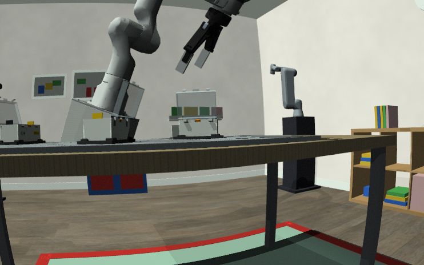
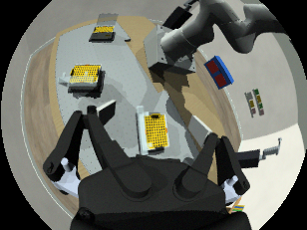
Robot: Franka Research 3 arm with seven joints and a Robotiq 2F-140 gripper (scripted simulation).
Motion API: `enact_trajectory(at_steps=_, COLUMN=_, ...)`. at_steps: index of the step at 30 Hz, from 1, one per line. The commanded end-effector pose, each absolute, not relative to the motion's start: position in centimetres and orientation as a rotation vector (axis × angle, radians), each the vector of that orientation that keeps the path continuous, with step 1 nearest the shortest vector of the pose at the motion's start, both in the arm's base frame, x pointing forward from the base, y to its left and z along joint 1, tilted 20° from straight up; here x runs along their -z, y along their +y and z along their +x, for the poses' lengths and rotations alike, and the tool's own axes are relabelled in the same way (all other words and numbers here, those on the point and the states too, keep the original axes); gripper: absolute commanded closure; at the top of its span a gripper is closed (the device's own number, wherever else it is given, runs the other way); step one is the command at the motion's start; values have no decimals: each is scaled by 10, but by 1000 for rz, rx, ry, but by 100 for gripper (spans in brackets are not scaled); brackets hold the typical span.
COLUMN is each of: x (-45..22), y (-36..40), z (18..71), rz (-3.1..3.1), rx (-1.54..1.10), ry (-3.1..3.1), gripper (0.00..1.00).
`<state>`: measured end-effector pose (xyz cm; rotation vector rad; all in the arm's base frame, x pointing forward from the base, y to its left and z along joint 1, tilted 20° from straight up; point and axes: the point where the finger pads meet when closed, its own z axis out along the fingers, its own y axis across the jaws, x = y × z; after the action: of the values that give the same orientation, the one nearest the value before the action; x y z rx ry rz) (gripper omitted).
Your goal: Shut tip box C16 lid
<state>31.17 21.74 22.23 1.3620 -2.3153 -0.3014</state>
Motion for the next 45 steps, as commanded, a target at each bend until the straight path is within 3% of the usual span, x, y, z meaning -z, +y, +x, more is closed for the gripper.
enact_trajectory(at_steps=1, x=-222, y=217, z=312, rz=1362, rx=301, ry=-2315, gripper=0)
enact_trajectory(at_steps=23, x=-239, y=238, z=299, rz=1519, rx=249, ry=-2291, gripper=0)
enact_trajectory(at_steps=45, x=-291, y=299, z=240, rz=2094, rx=-97, ry=-2114, gripper=0)
